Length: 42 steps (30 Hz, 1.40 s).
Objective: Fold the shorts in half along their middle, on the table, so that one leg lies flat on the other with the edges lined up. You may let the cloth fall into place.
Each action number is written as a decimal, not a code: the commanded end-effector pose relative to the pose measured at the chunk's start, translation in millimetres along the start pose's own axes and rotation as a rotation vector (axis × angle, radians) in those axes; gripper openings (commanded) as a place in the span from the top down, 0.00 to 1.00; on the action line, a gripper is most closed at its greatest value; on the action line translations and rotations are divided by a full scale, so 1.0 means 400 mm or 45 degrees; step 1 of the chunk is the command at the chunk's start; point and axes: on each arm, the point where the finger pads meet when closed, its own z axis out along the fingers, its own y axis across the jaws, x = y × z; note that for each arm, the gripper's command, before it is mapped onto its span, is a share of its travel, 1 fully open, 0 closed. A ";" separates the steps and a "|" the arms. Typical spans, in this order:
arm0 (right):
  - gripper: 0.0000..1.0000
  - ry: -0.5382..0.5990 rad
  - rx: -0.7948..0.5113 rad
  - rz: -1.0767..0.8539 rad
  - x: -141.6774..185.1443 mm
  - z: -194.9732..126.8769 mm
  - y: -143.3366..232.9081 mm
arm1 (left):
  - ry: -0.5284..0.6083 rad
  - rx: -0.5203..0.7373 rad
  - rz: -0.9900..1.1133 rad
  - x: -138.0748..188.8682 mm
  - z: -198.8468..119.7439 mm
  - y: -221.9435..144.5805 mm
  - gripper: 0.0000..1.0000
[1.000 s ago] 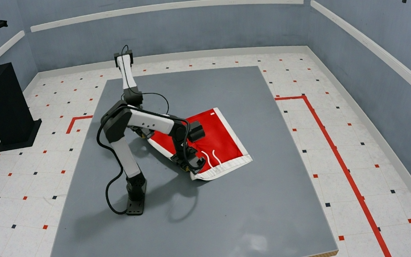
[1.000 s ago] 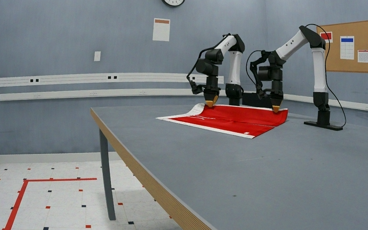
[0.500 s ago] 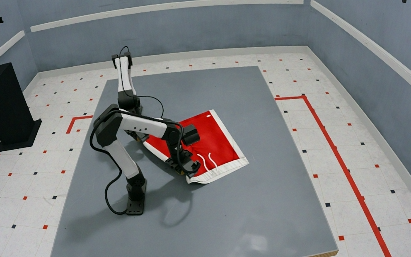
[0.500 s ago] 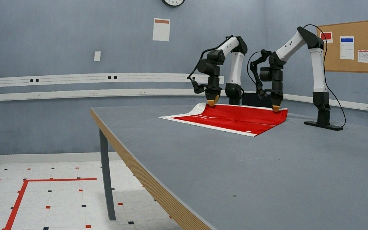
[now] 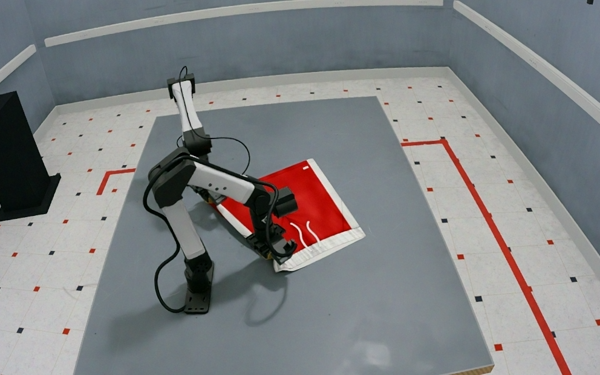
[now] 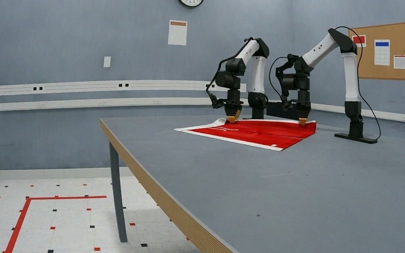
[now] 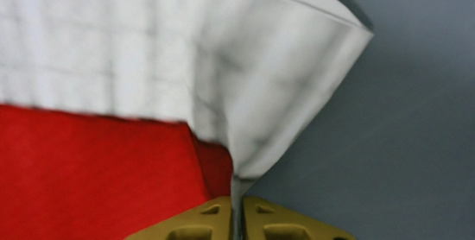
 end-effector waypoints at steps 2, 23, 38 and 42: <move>1.00 -0.055 -0.004 0.039 -0.028 -0.036 0.046 | 0.003 0.017 0.045 0.022 -0.017 0.000 1.00; 1.00 -0.073 -0.023 0.079 -0.040 -0.072 0.080 | -0.034 0.076 0.120 -0.034 -0.136 0.115 1.00; 1.00 -0.056 0.087 0.112 -0.047 -0.129 0.159 | -0.052 0.093 0.143 -0.038 -0.187 0.176 1.00; 1.00 -0.052 0.112 0.123 -0.049 -0.147 0.182 | -0.035 0.105 0.160 -0.044 -0.204 0.211 1.00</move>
